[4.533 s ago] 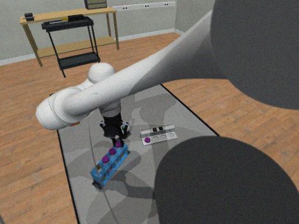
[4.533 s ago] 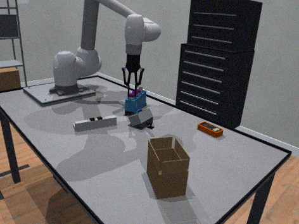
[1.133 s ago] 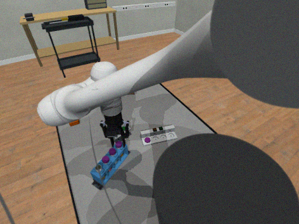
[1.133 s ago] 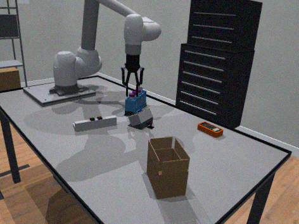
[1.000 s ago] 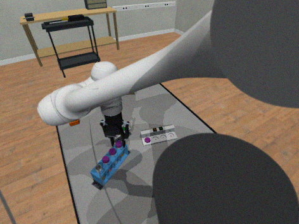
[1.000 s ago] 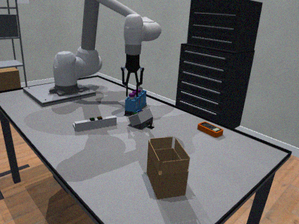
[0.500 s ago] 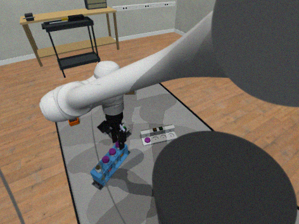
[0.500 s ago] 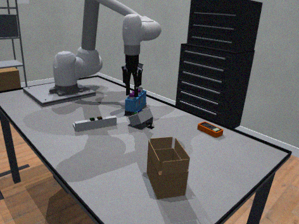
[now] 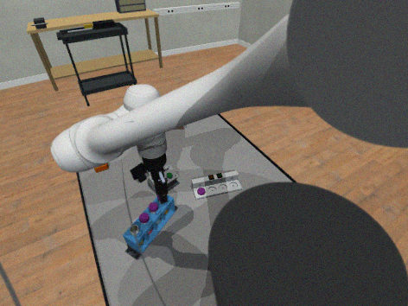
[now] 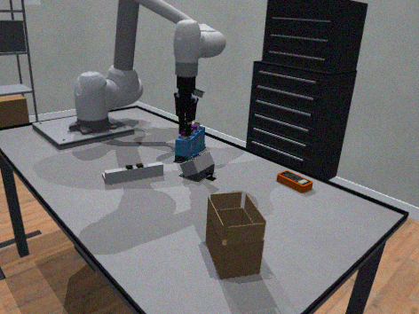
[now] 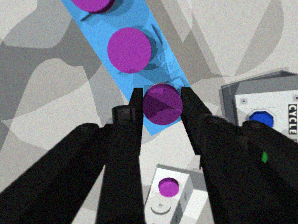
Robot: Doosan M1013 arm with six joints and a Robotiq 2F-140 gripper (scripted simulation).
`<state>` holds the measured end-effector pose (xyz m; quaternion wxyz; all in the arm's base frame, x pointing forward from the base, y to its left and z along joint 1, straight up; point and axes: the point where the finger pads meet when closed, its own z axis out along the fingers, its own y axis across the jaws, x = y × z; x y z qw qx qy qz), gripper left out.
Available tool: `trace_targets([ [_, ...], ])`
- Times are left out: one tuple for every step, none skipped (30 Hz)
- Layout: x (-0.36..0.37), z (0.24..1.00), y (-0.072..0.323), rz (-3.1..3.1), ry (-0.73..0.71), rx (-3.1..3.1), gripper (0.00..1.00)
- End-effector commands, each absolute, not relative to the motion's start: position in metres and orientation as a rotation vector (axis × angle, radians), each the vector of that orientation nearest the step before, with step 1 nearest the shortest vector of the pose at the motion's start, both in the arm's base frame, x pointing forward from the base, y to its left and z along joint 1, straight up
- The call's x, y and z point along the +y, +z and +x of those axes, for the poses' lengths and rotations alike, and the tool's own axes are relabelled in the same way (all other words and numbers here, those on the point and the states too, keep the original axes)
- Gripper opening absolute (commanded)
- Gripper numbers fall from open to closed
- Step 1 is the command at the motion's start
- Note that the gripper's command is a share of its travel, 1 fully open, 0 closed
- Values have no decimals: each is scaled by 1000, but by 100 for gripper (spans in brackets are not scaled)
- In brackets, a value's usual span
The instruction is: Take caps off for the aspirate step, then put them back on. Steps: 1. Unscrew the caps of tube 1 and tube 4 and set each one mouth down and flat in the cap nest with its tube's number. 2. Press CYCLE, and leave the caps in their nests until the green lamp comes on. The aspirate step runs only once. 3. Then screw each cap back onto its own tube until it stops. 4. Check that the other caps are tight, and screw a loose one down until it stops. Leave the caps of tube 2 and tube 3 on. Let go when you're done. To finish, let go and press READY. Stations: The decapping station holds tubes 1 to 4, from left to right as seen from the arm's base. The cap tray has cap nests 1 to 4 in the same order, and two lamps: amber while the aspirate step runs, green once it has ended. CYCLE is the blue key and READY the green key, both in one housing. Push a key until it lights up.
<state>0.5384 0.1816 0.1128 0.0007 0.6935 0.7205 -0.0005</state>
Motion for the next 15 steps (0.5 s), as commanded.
trace_targets([
  [182,539,113,2177,0,2262,30],
  [182,539,113,2177,0,2262,30],
  [182,539,113,2178,0,2262,30],
  [182,539,113,2178,0,2262,30],
  [182,539,113,2178,0,2262,30],
  [182,539,113,2178,0,2262,30],
  [182,539,113,2178,0,2262,30],
  [182,539,113,2178,0,2262,30],
  [182,539,113,2121,0,2315,30],
  [182,539,113,2062,0,2368,30],
  [182,539,114,2002,0,2418,30],
  [182,539,114,1941,-1,2468,30],
  [182,539,114,1879,-1,2515,30],
  [182,539,114,1815,-1,2562,30],
  [182,539,114,1751,-1,2606,30],
])
